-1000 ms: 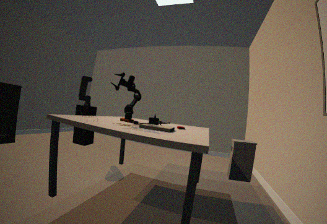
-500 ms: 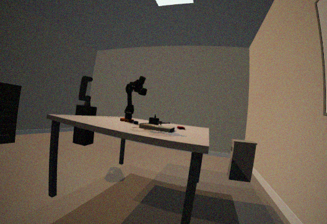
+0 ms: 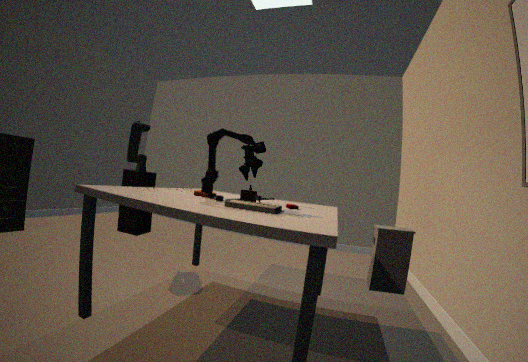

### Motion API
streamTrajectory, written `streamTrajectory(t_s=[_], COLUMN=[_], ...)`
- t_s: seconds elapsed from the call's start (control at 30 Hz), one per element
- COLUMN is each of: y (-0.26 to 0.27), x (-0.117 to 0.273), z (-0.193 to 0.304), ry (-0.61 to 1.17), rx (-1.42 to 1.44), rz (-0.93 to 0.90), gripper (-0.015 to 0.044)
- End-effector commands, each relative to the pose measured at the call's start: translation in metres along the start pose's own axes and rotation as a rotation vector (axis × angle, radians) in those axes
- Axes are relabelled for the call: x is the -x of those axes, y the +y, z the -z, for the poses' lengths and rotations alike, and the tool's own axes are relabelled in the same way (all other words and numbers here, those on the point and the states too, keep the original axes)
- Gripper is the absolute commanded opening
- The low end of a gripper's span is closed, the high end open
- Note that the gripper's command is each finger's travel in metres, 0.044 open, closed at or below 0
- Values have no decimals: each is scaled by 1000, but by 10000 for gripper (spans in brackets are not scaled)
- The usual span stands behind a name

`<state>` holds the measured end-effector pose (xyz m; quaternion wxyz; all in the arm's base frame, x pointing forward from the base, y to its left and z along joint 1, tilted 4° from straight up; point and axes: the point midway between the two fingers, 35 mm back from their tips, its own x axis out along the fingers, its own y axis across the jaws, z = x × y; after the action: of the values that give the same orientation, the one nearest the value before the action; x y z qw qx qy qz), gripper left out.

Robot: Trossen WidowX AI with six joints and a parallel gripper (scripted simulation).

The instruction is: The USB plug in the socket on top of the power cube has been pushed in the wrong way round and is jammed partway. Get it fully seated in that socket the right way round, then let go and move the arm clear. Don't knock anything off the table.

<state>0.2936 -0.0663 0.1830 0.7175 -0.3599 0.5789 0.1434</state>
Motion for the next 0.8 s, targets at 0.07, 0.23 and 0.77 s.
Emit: streamTrajectory(t_s=[0.07, 0.23, 0.77], y=[68, 70, 73], x=[4, 4, -9], z=[-48, -51, -51], ry=[-35, -36, -36], rx=[527, 544, 544], rz=[-265, -274, -274], gripper=[440, 440, 440])
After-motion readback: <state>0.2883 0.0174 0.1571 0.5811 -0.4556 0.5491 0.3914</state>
